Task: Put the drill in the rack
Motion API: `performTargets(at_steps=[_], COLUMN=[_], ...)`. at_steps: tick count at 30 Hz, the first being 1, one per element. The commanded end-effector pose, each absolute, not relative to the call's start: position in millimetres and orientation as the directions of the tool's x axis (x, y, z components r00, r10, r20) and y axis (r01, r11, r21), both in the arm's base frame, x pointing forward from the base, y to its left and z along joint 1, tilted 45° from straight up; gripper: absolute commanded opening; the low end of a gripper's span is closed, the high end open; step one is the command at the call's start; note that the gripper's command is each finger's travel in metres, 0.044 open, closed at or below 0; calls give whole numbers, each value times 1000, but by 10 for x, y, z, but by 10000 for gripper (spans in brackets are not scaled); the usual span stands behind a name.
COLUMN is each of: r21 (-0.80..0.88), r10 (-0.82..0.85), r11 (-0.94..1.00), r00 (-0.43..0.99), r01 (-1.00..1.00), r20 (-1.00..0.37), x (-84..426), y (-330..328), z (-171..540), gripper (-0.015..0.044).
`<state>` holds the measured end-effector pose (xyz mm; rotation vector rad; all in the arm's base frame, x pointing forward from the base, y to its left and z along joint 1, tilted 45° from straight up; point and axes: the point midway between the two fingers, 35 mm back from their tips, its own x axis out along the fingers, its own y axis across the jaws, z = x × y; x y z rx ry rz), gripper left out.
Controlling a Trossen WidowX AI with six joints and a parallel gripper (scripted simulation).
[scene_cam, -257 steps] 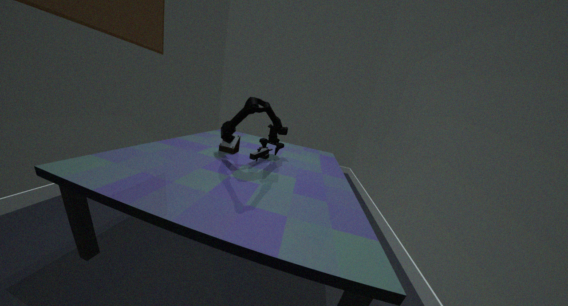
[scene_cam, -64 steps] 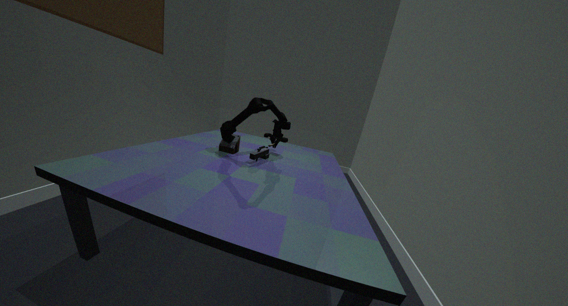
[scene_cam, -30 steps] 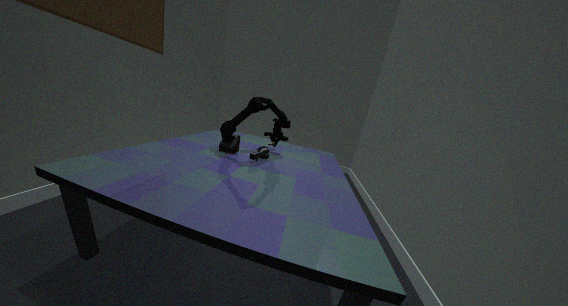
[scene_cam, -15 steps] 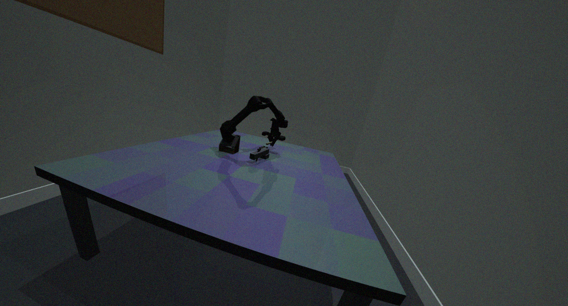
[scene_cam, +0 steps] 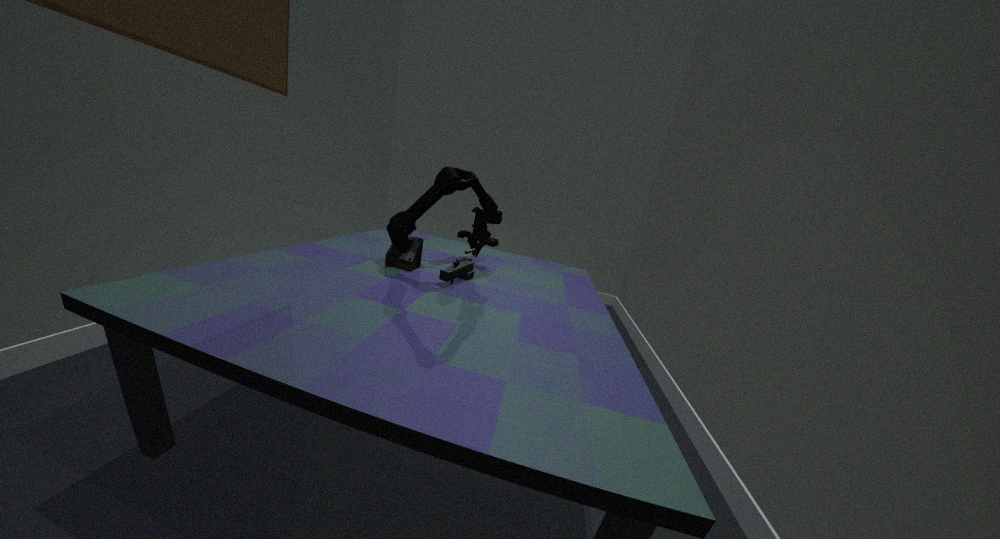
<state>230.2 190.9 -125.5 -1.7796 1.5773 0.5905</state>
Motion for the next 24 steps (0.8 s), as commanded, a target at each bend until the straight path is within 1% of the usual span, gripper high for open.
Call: performTargets(at_steps=[1, 16, 24], r21=[-187, -186, -186], r10=[-673, -672, -673], r11=[-37, -37, -37], r00=[163, 162, 163], r01=[-982, -982, -982], r20=[-721, -722, -722], x=[2220, 1999, 2038], y=[1924, 1965, 1871], z=[-1282, -1358, -1463], gripper=[0, 0, 0])
